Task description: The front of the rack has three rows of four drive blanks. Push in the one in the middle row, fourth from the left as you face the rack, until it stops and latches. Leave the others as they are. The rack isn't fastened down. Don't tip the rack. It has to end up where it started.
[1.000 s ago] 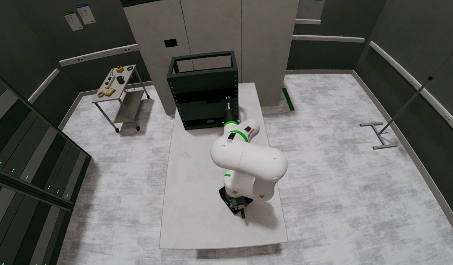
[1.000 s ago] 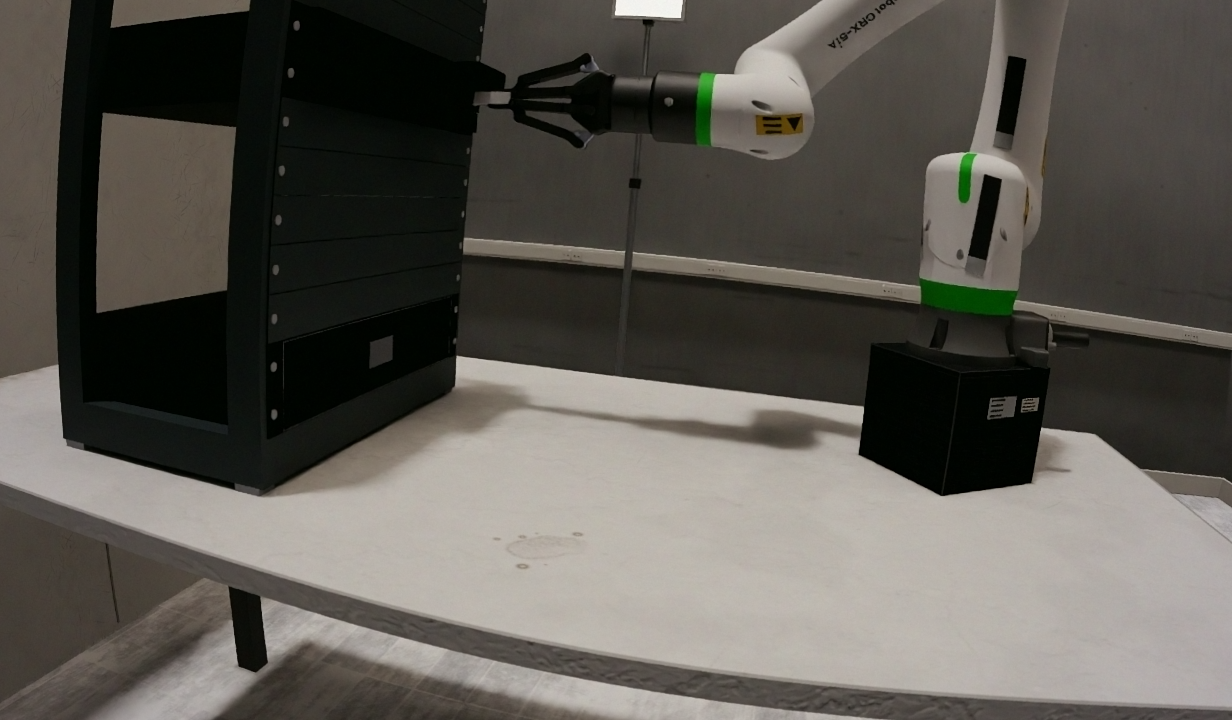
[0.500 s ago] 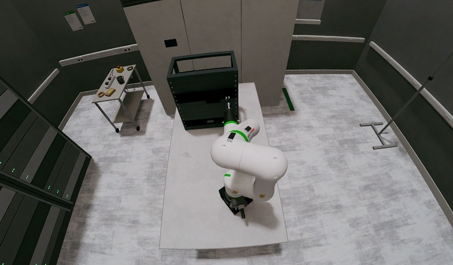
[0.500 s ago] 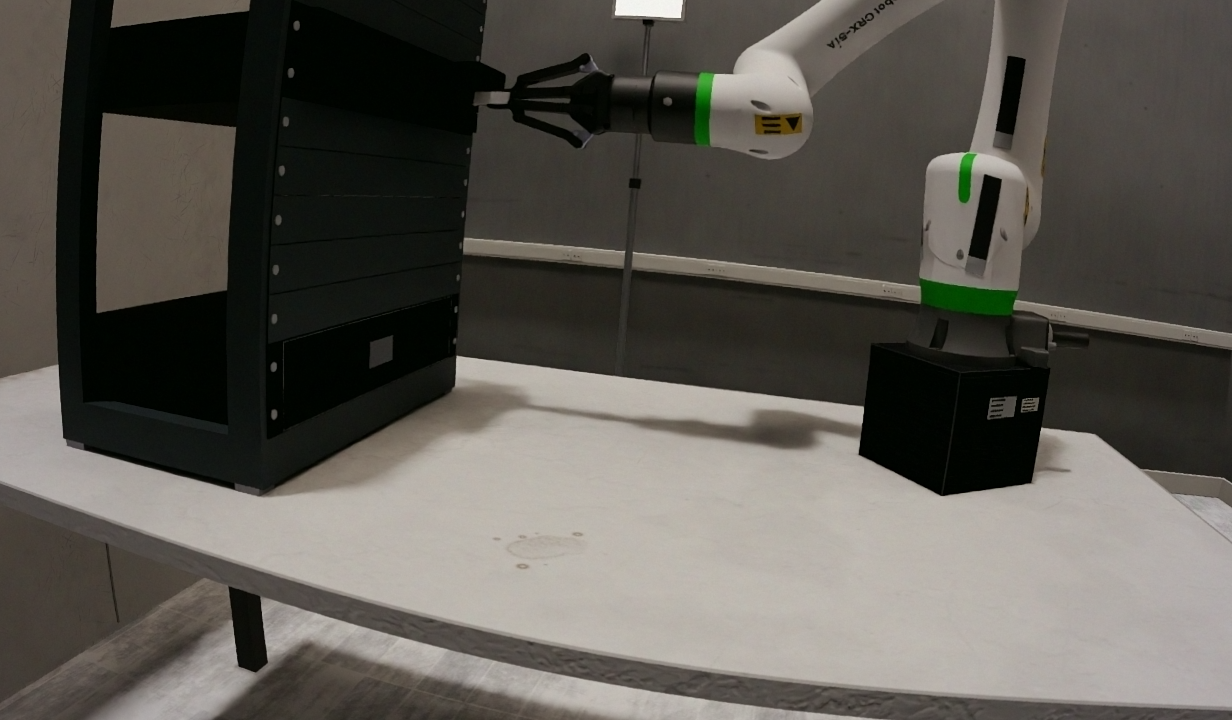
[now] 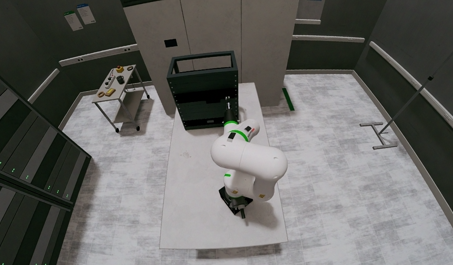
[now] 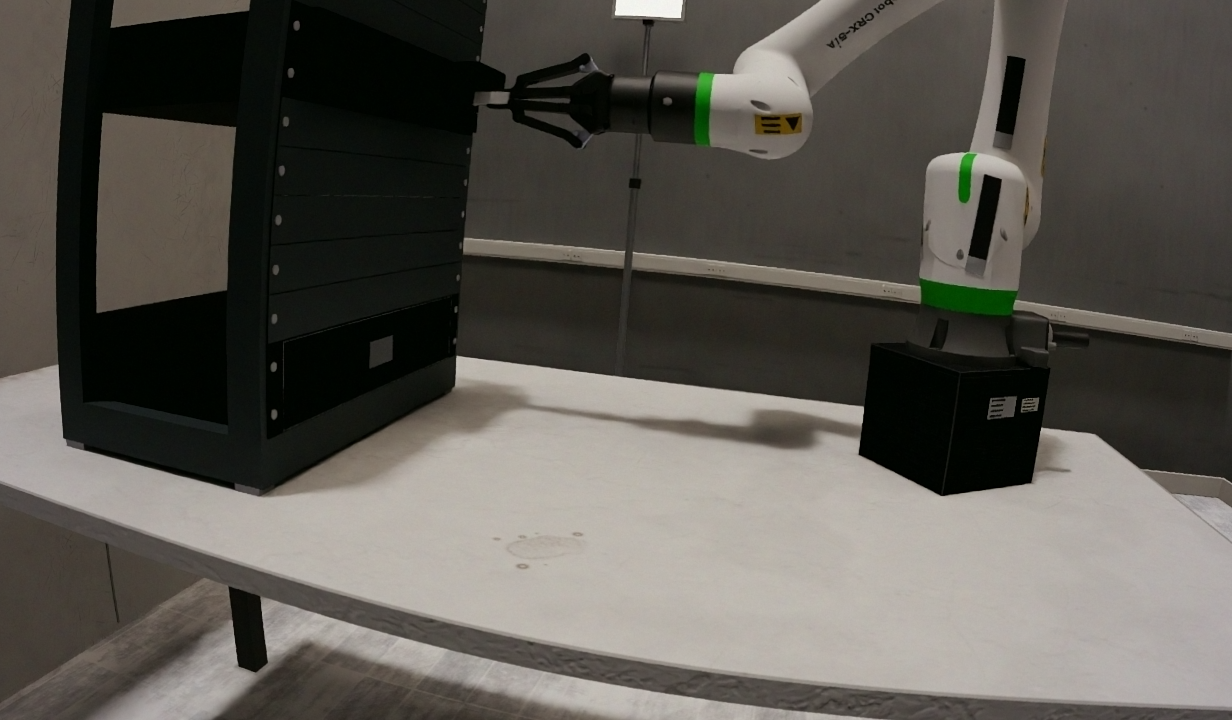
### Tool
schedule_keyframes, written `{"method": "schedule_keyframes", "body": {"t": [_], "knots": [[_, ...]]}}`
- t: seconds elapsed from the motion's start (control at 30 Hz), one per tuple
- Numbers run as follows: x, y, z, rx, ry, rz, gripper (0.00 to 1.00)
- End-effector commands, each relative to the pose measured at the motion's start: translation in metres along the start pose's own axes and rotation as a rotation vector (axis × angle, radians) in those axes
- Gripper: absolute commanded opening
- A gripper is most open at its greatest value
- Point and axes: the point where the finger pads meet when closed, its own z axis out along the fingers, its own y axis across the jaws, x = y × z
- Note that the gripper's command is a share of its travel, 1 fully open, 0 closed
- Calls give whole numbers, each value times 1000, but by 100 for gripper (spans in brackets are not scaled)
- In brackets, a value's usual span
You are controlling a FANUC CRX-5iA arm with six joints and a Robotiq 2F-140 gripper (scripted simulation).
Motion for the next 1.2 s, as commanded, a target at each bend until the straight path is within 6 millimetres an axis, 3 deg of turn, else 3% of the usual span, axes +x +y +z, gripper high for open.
{"method": "schedule_keyframes", "body": {"t": [0.0, 0.7, 0.97, 1.17], "knots": [[0, 1, 0, -2, 0, 0, 10], [0, 1, -1, -2, 0, 0, 10], [0, 1, -24, -2, 0, 0, 10], [0, 1, -59, -2, 0, 0, 10]]}}
